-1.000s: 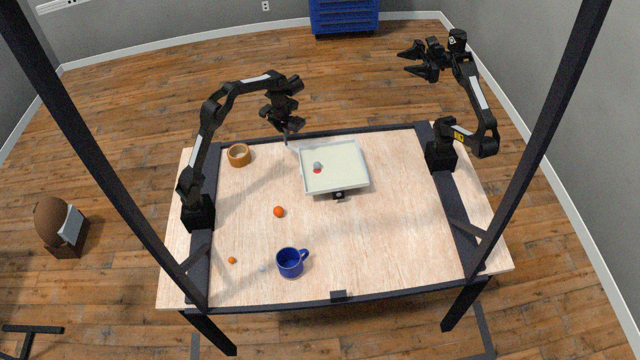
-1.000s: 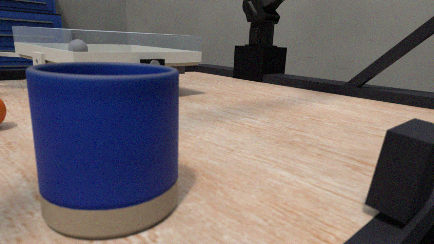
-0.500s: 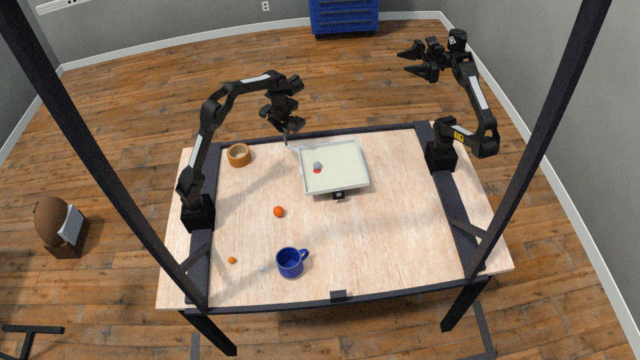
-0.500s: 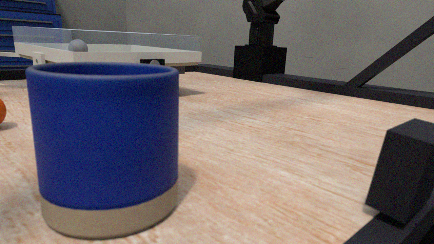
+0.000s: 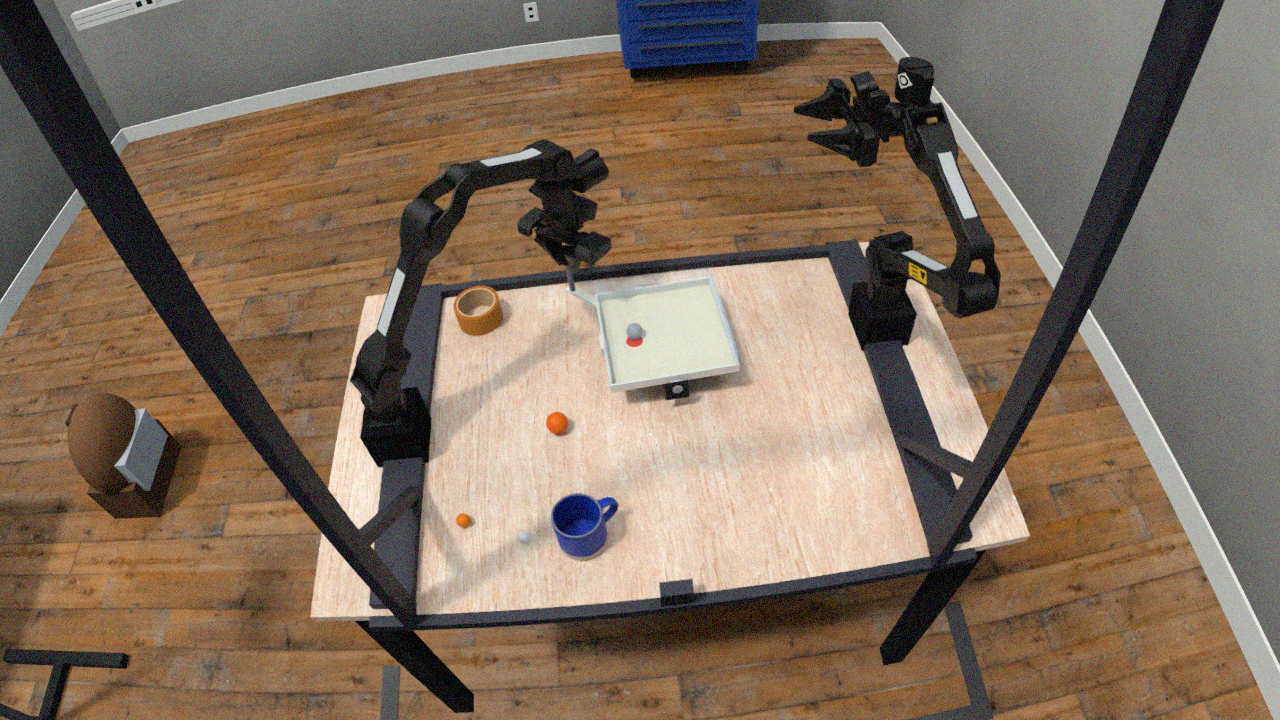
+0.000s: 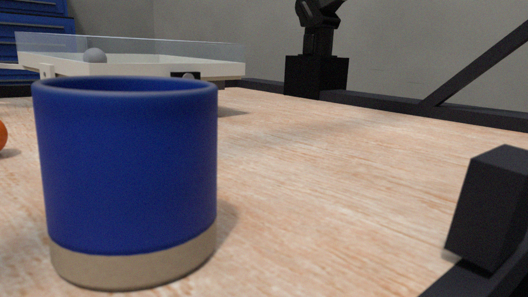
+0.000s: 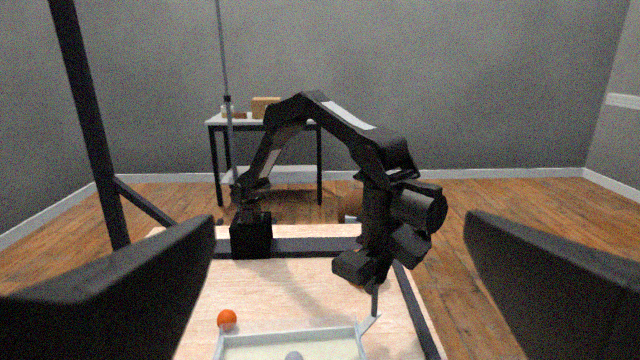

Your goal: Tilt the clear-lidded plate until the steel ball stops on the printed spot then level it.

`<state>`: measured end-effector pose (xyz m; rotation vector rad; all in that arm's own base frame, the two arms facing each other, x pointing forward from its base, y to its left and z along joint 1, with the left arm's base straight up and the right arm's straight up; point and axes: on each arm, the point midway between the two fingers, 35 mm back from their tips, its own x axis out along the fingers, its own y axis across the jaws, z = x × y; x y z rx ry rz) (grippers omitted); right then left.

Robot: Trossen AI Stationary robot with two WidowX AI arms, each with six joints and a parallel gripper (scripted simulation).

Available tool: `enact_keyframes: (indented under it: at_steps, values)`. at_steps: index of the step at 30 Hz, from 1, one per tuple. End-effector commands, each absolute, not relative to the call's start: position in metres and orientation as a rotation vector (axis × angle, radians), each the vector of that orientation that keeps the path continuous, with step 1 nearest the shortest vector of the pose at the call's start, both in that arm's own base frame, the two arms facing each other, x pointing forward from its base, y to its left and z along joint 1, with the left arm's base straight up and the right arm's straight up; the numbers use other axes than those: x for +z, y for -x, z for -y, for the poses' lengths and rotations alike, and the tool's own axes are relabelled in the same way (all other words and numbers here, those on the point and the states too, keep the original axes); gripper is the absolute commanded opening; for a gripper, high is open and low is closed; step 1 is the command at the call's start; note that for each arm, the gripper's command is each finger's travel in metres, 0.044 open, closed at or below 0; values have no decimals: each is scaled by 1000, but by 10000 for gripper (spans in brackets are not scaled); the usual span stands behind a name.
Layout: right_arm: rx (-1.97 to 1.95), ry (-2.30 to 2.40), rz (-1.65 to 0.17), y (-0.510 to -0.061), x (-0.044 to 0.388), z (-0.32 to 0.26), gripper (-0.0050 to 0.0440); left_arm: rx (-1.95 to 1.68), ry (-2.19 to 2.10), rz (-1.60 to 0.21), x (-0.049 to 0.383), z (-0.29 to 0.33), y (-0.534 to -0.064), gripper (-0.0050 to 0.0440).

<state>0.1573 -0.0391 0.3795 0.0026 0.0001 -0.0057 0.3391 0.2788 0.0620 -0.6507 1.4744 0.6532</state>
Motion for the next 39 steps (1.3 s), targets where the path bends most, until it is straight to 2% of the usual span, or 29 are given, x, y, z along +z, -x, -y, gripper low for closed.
enact_keyframes:
  at_steps: [1, 39]
  values:
    - [-8, 0, 0, -157, 381, 41, 400, 664, 634, -1405, 89, -283, -344, -50]
    - [-8, 0, 0, -157, 381, 41, 400, 662, 637, -1416, 85, -282, -342, -50]
